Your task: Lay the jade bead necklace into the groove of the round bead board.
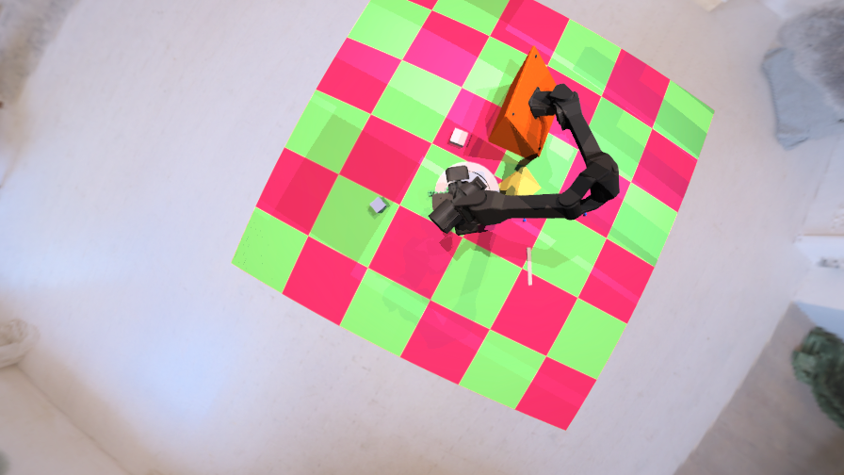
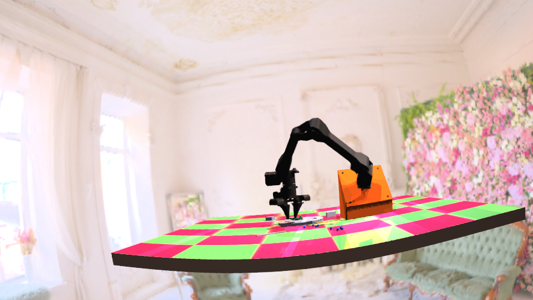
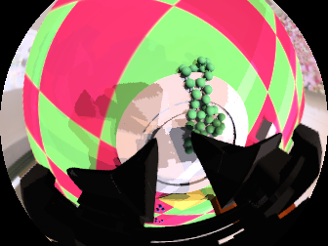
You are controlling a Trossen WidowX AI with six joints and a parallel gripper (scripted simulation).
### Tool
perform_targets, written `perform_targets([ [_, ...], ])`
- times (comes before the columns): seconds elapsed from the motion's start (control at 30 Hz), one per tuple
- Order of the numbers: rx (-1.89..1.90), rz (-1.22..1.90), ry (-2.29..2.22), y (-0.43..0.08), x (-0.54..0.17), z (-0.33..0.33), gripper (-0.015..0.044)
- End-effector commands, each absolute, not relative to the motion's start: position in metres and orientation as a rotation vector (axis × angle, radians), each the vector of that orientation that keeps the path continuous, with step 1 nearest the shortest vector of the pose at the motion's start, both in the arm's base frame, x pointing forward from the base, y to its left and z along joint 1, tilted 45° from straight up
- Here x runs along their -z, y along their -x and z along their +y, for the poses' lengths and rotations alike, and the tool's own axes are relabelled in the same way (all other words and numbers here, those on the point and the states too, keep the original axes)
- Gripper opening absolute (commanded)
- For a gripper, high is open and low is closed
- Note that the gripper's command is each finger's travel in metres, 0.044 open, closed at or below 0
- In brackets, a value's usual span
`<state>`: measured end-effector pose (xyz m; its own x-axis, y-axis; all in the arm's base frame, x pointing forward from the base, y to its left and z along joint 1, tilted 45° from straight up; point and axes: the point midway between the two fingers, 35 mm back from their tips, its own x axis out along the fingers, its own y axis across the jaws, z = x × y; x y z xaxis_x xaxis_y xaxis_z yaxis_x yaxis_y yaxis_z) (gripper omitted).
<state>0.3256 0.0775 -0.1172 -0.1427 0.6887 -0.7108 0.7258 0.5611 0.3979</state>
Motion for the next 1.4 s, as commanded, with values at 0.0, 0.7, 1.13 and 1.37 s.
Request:
perform_targets([
  [0.0, 0.049, 1.861, -1.153, -0.326, 0.117, 0.077, 0.0289],
  [0.7, 0.054, 1.867, -1.160, -0.325, 0.103, 0.062, 0.0440],
  [1.13, 0.054, 1.867, -1.160, -0.325, 0.103, 0.062, 0.0440],
  [1.37, 0.054, 1.867, -1.160, -0.325, 0.103, 0.062, 0.0440],
])
